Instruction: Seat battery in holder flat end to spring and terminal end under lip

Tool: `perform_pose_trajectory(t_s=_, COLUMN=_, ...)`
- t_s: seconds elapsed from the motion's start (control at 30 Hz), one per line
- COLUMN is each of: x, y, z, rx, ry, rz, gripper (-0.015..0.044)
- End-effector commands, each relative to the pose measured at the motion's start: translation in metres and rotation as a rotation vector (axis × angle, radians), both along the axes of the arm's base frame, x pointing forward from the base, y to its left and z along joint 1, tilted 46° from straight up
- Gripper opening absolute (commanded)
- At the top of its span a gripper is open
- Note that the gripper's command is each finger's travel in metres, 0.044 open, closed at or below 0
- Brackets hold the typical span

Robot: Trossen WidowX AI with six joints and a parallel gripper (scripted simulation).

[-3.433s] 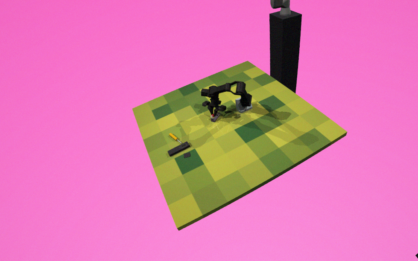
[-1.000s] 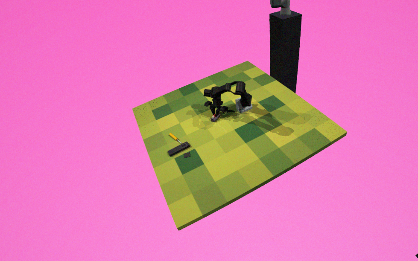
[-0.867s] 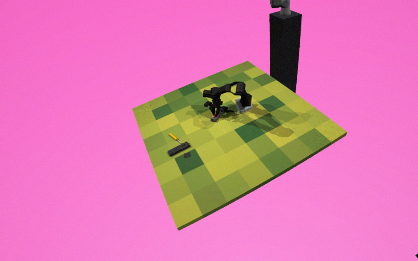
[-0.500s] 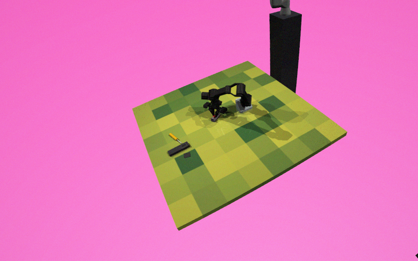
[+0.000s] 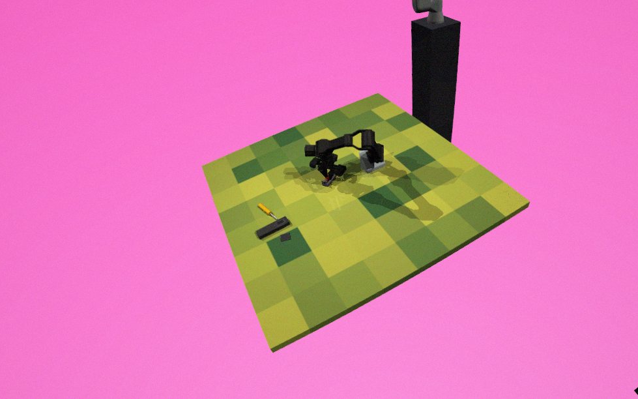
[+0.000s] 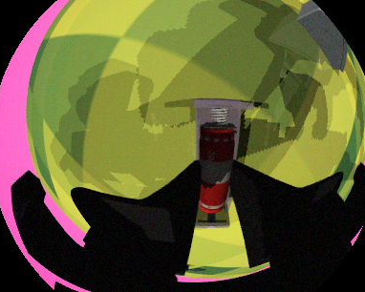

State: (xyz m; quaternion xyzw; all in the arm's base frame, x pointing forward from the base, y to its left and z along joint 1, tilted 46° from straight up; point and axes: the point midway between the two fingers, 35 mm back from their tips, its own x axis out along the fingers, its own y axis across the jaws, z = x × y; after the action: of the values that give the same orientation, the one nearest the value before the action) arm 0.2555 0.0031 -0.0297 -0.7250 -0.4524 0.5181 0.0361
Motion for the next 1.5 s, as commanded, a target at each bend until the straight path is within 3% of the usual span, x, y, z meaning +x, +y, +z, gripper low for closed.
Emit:
perform_pose_trajectory(t_s=0.0, x=-0.002, y=0.001, z=-0.001, rx=-0.025, ry=0.03, rz=0.017, gripper=0.0068)
perform_pose_trajectory(t_s=1.1, x=0.009, y=0.007, z=0.006, rx=-0.036, ry=0.029, rz=0.02, gripper=0.0068)
perform_pose_trajectory(t_s=1.23, x=0.009, y=0.007, z=0.006, rx=-0.036, ry=0.029, rz=0.02, gripper=0.017)
perform_pose_trajectory(t_s=1.47, x=0.009, y=0.001, z=0.011, rx=-0.037, ry=0.029, rz=0.02, gripper=0.017)
